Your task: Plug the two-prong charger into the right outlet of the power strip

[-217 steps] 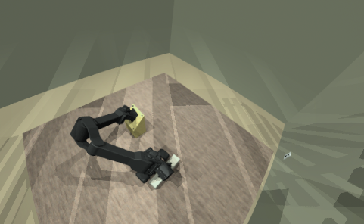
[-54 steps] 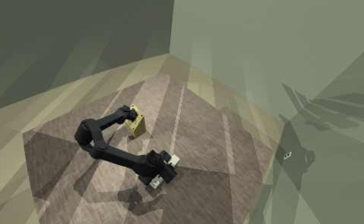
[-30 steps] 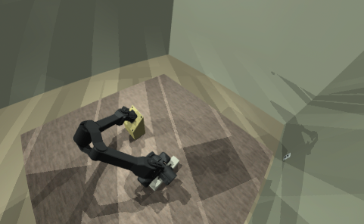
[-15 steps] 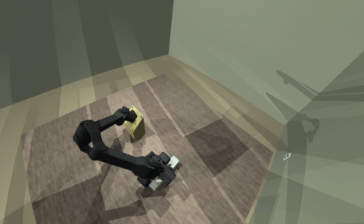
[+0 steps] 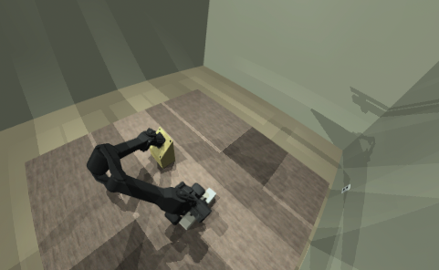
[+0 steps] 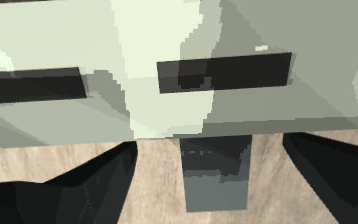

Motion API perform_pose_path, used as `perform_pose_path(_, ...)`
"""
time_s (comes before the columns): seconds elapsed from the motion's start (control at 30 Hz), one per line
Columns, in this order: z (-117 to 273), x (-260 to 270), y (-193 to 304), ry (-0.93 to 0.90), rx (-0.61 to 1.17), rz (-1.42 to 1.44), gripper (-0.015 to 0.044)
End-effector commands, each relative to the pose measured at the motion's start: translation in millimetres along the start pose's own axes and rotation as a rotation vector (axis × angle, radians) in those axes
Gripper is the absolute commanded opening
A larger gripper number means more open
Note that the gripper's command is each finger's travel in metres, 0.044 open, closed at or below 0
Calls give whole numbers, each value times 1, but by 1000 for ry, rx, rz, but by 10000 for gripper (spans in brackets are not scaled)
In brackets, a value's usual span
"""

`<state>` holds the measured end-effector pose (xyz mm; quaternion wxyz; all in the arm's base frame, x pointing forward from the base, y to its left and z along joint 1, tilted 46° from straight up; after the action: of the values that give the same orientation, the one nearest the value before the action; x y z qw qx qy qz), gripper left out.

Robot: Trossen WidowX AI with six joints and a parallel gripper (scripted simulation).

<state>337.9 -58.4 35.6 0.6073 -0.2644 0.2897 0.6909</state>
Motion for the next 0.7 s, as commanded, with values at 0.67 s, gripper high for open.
perform_pose_path(0.67,-2,1,9,1,-10,-3,440)
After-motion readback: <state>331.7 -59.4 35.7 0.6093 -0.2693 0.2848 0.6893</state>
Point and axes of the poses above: the point midway between the two fingers, 35 mm back from their tips, its own z axis back along the fingers, its own x axis across the jaws, y = z × x, the point moved 4 cm from there along z, back along the fingers, and after that the axes turned 3 degrees about -z, right-handed, at the moved point
